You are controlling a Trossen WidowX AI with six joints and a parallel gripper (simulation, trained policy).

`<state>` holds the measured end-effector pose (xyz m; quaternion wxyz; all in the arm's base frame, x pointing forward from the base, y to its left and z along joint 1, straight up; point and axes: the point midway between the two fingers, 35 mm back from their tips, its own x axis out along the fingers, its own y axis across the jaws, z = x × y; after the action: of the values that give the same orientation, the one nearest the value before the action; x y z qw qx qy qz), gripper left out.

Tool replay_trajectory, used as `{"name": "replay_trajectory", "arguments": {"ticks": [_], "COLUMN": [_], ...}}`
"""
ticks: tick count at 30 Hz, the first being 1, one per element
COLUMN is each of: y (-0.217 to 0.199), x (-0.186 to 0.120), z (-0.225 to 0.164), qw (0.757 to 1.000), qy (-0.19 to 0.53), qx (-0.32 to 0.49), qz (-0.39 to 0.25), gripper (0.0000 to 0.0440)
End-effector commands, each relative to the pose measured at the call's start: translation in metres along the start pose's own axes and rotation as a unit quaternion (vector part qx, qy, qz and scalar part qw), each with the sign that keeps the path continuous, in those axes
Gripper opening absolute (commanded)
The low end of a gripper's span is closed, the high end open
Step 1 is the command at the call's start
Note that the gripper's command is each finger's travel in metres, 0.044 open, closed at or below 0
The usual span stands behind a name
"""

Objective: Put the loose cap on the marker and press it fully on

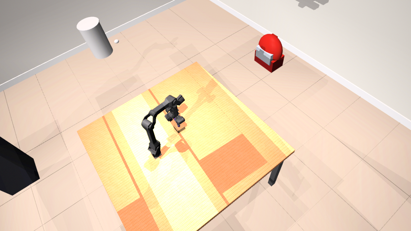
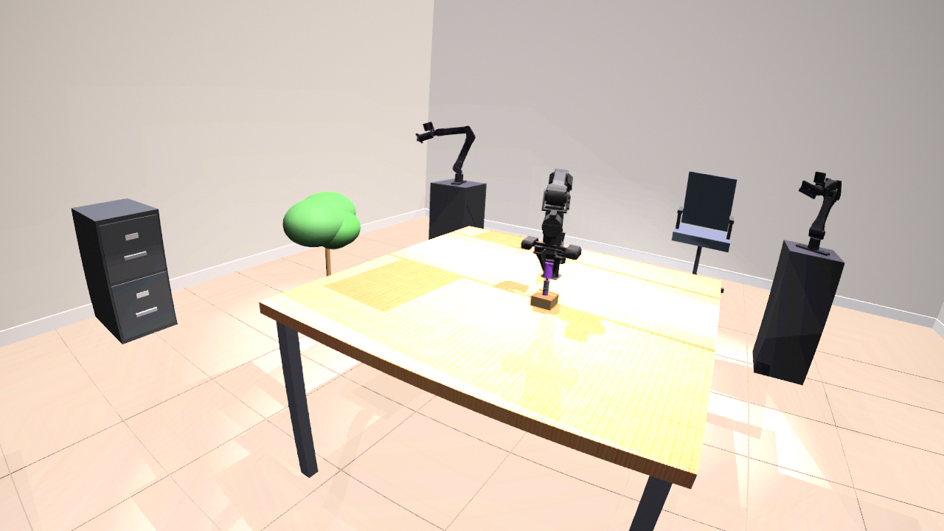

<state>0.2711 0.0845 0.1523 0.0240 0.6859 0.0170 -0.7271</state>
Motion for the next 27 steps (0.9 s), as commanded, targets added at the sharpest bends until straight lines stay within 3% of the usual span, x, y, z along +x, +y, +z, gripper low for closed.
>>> {"name": "replay_trajectory", "arguments": {"ticks": [1, 17, 20, 27], "y": [0.000, 0.000, 0.001, 0.002], "x": [0.007, 0.046, 0.053, 0.060], "z": [0.000, -0.001, 0.001, 0.007], "qw": [1.000, 0.999, 0.999, 0.998], "qy": [-0.008, -0.025, -0.031, -0.040], "qx": [-0.002, -0.034, -0.039, -0.056], "qz": [-0.002, -0.009, -0.005, -0.006], "gripper": [0.0000, 0.0003, 0.0082, 0.0102]}}
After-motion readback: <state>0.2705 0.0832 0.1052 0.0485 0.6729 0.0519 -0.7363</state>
